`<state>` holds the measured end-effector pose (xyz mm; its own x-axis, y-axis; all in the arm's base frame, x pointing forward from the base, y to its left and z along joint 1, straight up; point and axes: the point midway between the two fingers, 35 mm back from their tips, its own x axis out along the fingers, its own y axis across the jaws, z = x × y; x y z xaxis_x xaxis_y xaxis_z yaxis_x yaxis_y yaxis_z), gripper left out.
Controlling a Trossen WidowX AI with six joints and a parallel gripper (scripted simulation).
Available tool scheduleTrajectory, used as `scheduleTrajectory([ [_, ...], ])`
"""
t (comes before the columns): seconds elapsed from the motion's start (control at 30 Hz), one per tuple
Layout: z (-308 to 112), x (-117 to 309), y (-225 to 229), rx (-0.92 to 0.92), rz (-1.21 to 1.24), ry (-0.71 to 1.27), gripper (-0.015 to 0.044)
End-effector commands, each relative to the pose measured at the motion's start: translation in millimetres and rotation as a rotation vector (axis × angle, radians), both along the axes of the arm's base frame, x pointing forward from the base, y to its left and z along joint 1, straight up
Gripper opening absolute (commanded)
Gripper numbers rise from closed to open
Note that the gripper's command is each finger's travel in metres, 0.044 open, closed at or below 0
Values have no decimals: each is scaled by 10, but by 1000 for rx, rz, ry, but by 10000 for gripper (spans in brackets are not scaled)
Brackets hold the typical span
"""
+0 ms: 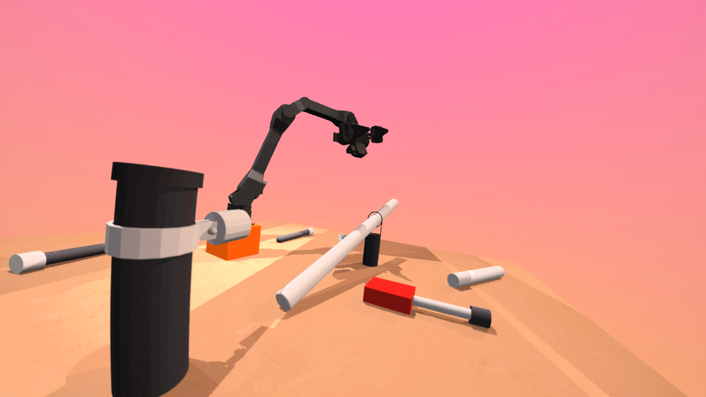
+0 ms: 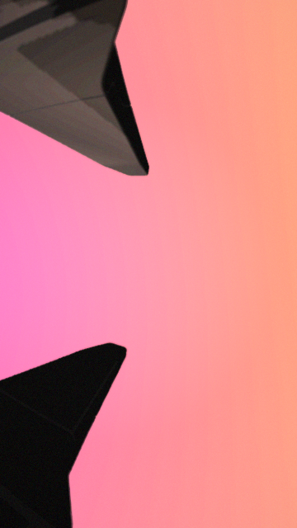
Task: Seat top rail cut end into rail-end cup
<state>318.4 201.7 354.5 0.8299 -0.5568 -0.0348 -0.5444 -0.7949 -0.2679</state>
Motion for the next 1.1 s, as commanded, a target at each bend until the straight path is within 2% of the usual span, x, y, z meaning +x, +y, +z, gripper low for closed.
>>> scheduleTrajectory([
  [0.0, -6, 5, -12, 7, -3, 1, 426],
  [0.13, -148, 111, -286, 168, -71, 12, 440],
  [0.37, -650, 273, -1191, 733, -355, -27, 440],
  [0.57, -1089, 173, -1920, 1232, -666, -159, 440],
  [0.73, -1348, 61, -2337, 1614, -916, -366, 440],
  [0.97, -1582, -134, -2808, 2149, -1264, -767, 440],
  [1.07, -1609, -180, -2890, 2252, -1327, -855, 440],
])
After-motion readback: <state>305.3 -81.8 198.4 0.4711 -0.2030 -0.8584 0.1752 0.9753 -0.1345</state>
